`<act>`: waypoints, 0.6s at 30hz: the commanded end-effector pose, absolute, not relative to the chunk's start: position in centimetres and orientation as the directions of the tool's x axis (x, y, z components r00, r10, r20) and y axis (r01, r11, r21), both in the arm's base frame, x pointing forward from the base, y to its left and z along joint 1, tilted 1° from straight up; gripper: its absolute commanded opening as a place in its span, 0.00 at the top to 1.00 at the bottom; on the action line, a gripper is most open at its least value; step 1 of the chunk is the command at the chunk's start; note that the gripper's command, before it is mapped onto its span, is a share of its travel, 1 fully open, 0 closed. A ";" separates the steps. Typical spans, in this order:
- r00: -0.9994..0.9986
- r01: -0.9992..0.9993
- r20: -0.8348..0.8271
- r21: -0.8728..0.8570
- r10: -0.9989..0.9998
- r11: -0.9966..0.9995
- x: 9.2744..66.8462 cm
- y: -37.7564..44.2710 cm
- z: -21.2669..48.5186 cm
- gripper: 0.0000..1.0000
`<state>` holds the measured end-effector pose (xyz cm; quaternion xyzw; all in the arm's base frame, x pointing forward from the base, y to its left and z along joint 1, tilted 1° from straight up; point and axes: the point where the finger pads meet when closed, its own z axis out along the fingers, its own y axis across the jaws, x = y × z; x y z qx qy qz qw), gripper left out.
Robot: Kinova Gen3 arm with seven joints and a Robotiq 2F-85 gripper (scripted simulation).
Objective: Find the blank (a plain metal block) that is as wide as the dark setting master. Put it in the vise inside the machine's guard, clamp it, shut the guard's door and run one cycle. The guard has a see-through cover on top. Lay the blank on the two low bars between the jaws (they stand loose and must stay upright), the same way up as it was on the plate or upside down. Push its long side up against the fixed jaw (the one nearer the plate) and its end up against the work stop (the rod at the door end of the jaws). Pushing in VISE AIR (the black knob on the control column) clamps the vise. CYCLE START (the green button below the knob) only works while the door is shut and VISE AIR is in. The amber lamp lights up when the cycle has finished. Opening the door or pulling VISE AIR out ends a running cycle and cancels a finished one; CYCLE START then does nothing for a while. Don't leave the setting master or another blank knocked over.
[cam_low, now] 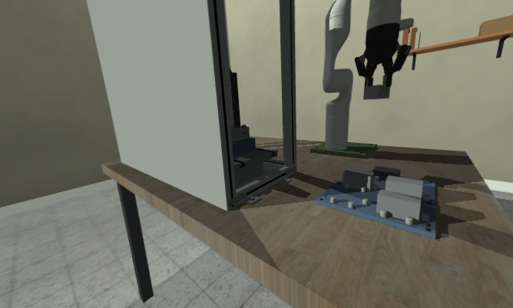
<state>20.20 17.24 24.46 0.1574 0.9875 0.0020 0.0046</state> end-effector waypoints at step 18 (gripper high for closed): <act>-0.999 0.048 -0.004 0.011 0.048 0.999 20.2 17.2 24.5 0.90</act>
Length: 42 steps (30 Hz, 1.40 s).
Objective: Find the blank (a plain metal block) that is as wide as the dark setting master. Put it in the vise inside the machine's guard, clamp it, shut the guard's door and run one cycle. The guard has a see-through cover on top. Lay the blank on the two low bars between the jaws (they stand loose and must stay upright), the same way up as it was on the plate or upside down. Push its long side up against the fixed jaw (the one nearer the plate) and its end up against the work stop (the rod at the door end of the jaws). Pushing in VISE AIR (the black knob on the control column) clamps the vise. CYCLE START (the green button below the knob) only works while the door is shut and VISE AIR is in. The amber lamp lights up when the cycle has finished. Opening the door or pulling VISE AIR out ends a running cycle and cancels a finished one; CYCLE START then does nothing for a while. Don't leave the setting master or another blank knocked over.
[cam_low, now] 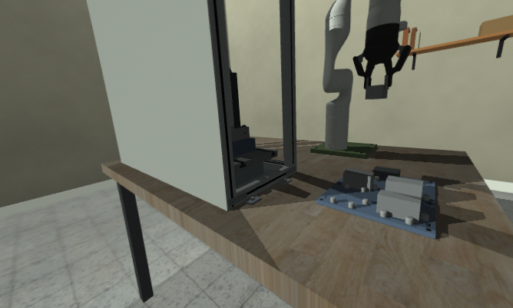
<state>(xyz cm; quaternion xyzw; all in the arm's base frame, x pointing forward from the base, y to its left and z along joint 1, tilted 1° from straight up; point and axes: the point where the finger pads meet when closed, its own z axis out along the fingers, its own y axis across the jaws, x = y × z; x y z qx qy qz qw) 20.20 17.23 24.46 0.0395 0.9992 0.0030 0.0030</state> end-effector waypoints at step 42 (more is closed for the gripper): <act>-1.000 0.013 -0.002 0.013 0.013 1.000 20.2 8.1 28.0 0.90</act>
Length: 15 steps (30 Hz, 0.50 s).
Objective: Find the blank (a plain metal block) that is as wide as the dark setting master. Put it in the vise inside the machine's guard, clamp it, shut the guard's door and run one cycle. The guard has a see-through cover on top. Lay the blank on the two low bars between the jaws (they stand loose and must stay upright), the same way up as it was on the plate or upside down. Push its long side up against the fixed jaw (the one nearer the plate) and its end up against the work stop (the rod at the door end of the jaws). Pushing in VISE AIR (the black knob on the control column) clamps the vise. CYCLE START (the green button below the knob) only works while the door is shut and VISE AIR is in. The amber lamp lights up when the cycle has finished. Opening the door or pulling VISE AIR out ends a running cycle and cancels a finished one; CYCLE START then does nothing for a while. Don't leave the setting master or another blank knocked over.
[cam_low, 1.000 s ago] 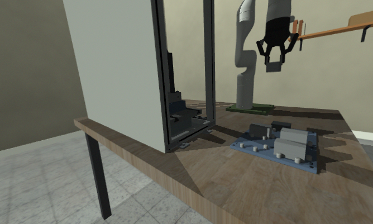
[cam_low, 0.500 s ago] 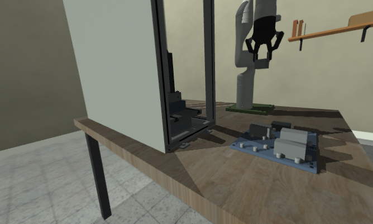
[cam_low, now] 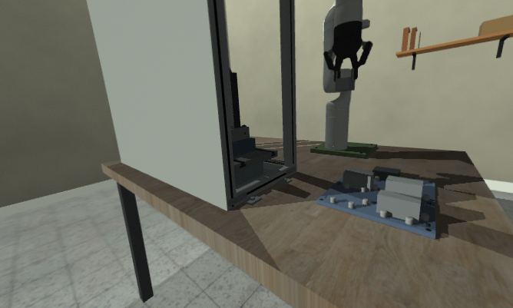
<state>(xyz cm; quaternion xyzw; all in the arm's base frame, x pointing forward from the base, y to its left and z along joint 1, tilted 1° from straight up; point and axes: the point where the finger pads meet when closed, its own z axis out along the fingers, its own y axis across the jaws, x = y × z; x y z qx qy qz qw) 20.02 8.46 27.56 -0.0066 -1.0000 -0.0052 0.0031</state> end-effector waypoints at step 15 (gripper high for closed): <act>-1.000 0.013 -0.002 0.013 0.013 1.000 20.0 3.7 29.5 0.90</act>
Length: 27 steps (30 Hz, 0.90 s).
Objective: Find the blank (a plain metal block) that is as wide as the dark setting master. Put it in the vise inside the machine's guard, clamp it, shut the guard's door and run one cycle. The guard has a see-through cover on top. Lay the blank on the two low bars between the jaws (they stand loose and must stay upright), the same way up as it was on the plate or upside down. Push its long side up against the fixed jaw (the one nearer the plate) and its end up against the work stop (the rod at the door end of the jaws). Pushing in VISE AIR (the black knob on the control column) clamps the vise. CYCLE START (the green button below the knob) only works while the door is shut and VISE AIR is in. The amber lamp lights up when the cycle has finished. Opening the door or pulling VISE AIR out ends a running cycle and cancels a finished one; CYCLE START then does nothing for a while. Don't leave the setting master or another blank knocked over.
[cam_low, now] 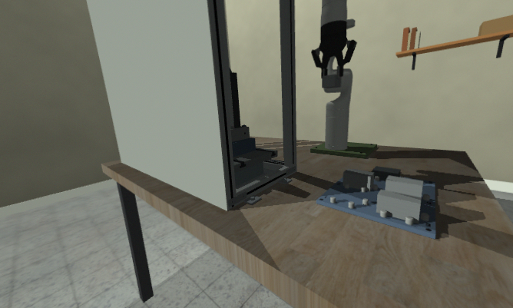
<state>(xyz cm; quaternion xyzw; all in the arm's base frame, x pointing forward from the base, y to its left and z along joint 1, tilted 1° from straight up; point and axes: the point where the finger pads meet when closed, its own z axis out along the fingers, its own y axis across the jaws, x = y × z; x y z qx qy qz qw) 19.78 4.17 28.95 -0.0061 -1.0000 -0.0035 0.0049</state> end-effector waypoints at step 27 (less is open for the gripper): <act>-1.000 0.014 -0.001 0.014 0.014 1.000 19.8 -2.3 31.7 0.90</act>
